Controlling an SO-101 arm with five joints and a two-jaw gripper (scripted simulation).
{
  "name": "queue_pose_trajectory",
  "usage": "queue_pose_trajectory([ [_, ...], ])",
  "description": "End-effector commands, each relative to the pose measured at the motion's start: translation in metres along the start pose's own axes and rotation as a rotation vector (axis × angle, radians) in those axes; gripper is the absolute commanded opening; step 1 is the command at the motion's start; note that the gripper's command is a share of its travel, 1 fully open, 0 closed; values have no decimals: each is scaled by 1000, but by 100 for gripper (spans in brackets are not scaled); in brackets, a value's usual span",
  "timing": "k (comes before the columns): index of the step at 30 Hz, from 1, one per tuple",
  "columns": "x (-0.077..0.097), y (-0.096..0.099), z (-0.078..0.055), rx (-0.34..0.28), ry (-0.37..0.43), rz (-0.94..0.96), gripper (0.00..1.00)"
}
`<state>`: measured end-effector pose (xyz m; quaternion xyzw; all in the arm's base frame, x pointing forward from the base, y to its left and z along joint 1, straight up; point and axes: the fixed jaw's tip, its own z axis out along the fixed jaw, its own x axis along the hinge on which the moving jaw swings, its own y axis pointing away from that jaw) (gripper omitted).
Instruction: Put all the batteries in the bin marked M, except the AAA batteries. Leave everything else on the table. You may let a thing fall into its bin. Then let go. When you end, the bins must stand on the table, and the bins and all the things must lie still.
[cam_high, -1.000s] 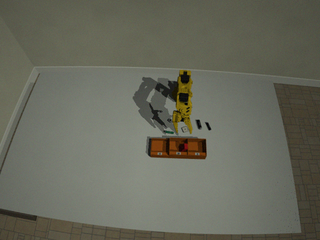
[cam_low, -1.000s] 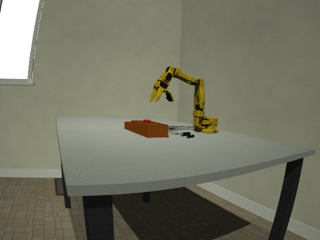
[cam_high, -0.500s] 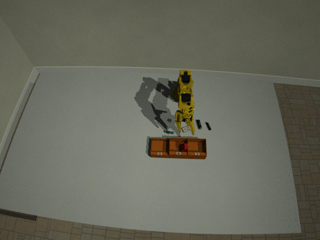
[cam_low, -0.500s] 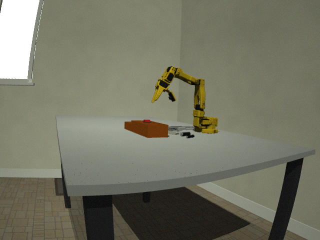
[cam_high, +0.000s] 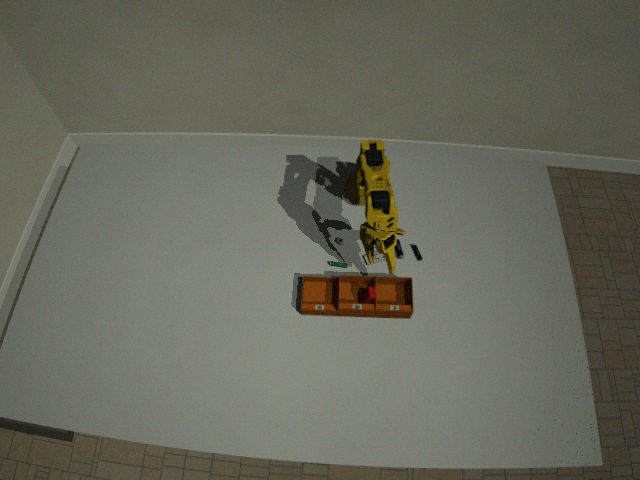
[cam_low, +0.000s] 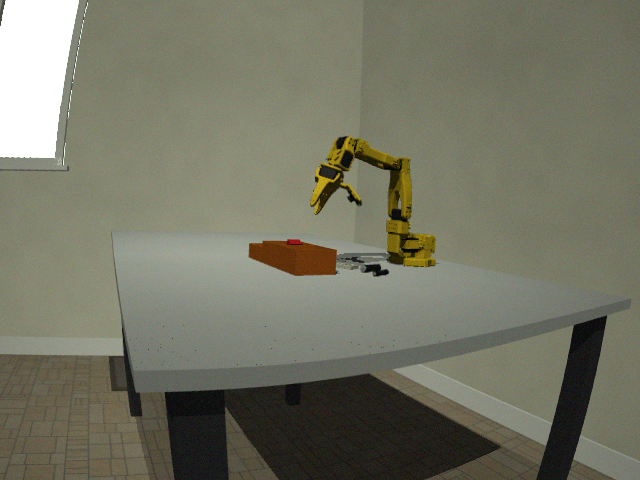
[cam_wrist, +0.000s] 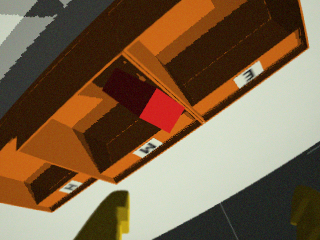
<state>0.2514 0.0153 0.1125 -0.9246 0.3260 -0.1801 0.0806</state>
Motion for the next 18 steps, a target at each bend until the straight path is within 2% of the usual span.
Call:
queue_pose_trajectory([
  [1,-9,-7,-8,35,7,157,30],
  [8,-31,-11,-3,0,-48,462,29],
  [10,-31,-11,-3,0,-48,462,29],
  [18,-57,-14,3,-69,-92,830,27],
])
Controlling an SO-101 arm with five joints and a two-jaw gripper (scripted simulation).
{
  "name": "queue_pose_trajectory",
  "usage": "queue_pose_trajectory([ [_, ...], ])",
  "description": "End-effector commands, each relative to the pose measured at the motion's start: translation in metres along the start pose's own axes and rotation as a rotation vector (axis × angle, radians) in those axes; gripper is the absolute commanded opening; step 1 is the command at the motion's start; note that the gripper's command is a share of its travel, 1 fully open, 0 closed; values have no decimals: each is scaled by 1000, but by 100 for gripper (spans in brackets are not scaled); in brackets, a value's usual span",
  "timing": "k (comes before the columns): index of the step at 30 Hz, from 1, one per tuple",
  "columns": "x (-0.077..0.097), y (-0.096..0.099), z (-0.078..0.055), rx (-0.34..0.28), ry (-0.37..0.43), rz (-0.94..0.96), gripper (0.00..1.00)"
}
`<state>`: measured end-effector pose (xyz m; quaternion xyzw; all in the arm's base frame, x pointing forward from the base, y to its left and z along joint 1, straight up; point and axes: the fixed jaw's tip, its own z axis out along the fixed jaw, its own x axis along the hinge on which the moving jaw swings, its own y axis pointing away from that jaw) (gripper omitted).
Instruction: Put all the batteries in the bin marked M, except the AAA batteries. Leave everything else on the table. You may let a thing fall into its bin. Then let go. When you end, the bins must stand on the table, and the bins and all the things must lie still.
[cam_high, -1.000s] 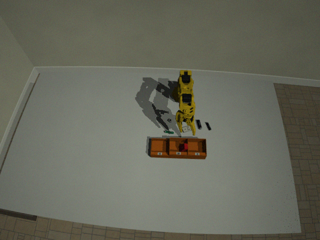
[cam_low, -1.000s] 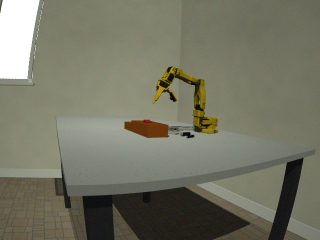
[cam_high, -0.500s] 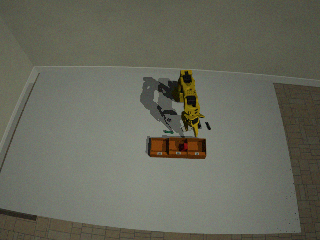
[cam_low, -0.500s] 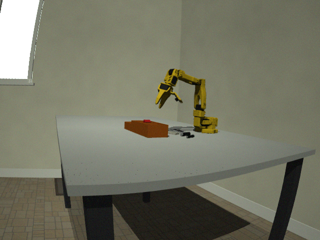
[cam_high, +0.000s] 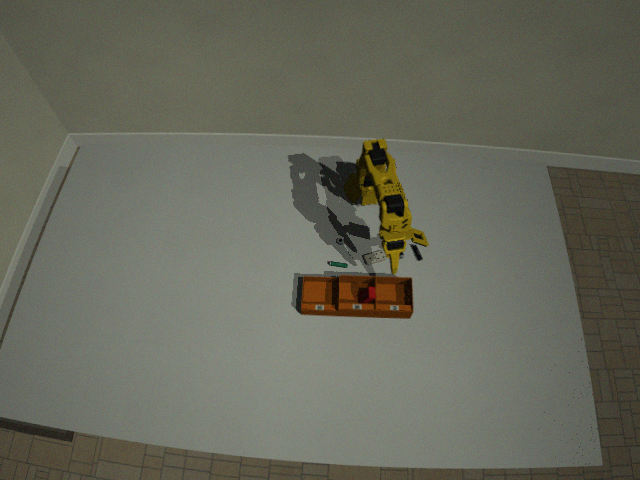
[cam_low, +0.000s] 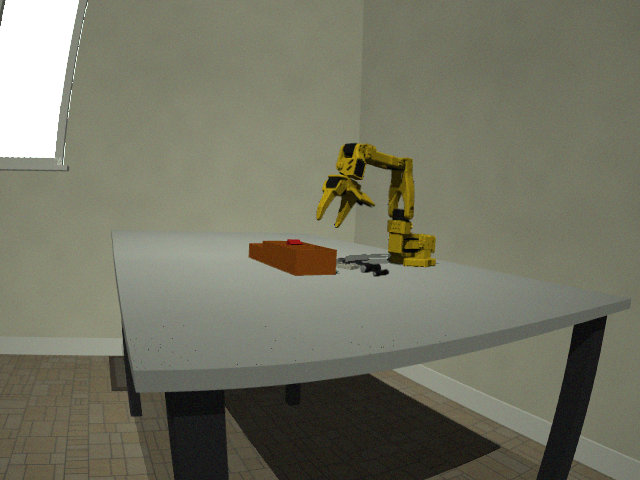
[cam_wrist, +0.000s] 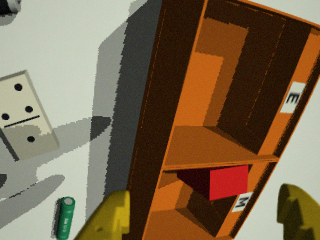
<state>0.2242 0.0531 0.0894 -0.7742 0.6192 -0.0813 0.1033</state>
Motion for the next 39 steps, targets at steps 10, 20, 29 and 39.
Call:
queue_pose_trajectory([
  [10,-30,14,-1,-33,-21,514,26],
  [20,-49,31,6,-111,16,921,24],
  [29,-58,40,9,-147,57,1152,23],
  [39,-66,51,13,-173,112,1383,22],
])
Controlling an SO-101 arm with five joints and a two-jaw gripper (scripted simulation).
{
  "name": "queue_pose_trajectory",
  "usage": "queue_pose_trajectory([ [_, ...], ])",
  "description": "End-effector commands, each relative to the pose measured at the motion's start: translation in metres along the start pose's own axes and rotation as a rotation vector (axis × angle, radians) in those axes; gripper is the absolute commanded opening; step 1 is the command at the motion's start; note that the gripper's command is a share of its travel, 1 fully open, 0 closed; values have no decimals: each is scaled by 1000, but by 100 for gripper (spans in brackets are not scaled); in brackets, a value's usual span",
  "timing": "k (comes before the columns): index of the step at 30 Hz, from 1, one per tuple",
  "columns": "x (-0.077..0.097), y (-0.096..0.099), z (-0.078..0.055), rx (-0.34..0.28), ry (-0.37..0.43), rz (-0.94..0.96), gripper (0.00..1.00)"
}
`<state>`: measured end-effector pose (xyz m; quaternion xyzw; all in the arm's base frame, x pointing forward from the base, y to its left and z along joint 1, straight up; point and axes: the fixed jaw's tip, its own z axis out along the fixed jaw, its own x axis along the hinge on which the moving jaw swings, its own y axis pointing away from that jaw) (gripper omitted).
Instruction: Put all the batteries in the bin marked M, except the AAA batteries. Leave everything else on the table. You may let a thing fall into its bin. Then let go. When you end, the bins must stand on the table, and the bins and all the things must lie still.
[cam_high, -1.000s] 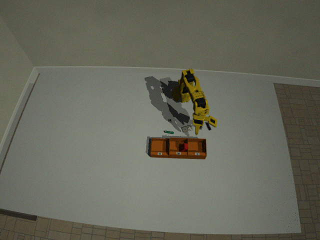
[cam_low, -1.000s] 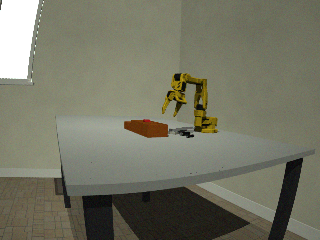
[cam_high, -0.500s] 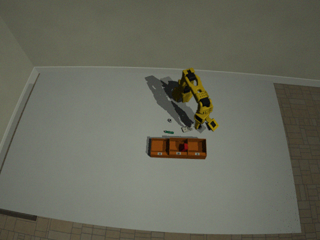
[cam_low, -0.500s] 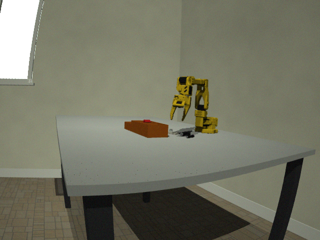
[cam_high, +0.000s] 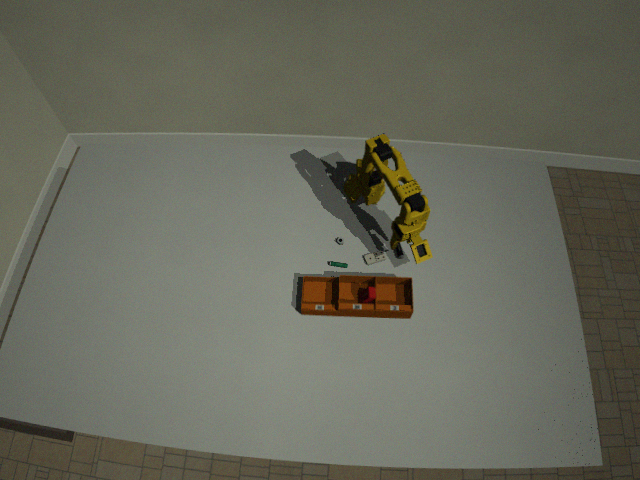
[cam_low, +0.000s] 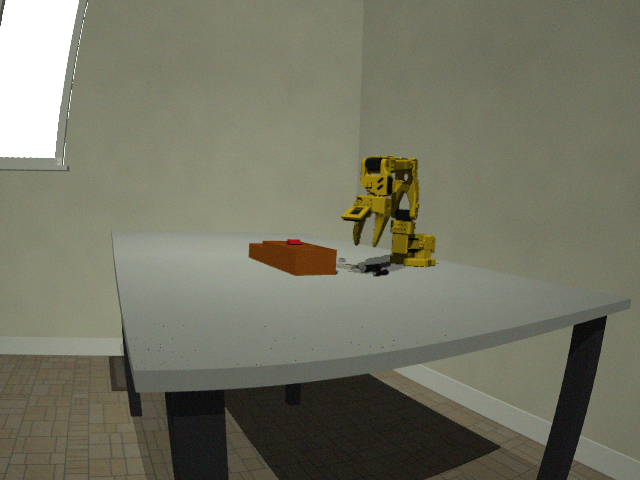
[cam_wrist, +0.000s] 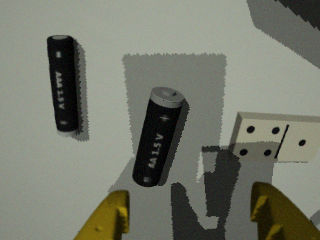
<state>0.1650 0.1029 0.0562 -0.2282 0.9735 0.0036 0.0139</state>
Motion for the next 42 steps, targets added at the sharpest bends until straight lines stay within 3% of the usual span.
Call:
queue_pose_trajectory([
  [1,-2,5,-7,-7,-47,70,22],
  [15,2,9,-5,-8,-25,184,21],
  [42,4,10,-5,-7,-18,211,21],
])
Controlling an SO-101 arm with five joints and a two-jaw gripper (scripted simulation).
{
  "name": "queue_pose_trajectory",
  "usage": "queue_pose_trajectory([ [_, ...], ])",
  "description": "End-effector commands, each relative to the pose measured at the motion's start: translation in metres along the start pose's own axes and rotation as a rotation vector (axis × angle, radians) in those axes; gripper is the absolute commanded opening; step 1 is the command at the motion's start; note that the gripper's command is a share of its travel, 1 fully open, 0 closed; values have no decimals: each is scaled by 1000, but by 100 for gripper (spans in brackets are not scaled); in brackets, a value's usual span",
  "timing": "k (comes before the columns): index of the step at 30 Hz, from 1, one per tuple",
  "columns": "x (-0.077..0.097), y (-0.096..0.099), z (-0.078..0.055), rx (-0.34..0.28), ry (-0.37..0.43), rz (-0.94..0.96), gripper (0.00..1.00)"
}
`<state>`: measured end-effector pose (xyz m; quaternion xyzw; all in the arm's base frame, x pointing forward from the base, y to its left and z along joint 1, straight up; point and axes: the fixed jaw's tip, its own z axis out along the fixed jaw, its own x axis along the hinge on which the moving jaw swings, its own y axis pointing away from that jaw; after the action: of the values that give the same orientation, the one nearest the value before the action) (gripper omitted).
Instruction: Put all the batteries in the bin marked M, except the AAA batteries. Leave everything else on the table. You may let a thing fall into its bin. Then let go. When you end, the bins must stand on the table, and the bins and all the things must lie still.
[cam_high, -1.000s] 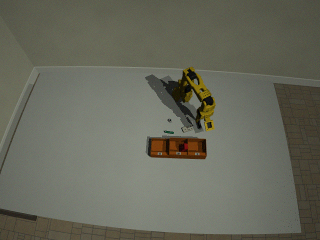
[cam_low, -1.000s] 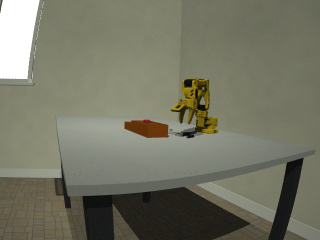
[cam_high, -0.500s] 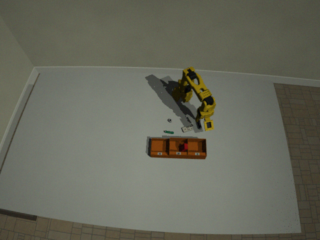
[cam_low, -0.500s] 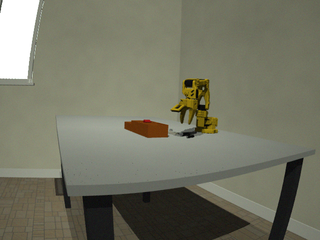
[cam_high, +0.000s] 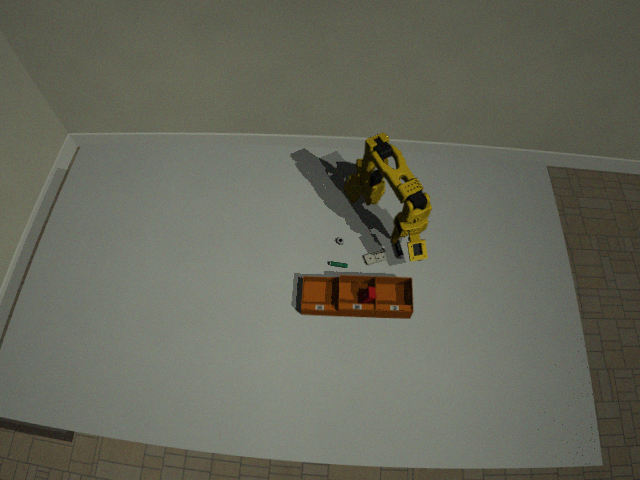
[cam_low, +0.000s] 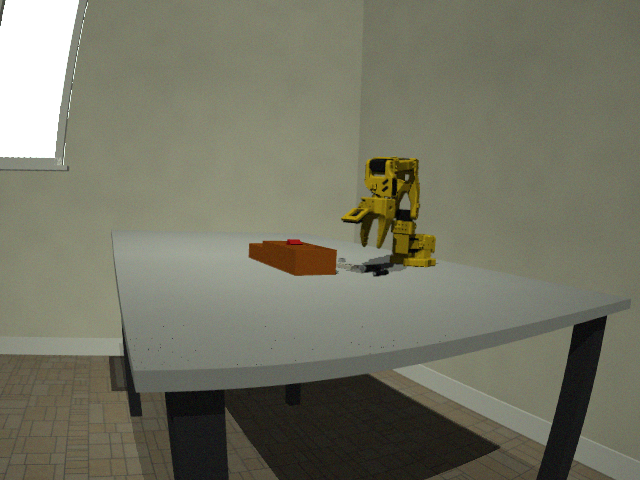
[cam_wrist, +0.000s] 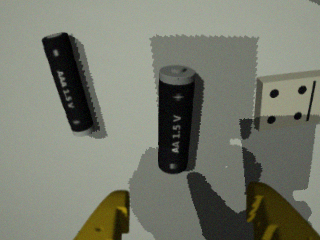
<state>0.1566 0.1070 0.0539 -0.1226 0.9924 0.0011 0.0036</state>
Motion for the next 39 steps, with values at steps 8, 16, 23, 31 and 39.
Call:
queue_pose_trajectory([
  [8,-3,3,4,-14,-38,-4,21],
  [16,-4,4,19,-14,-38,-4,21],
  [23,-4,4,36,-14,-38,-4,21],
  [31,-3,4,45,-14,-38,-4,21],
  [39,-3,3,47,-14,-38,-4,21],
])
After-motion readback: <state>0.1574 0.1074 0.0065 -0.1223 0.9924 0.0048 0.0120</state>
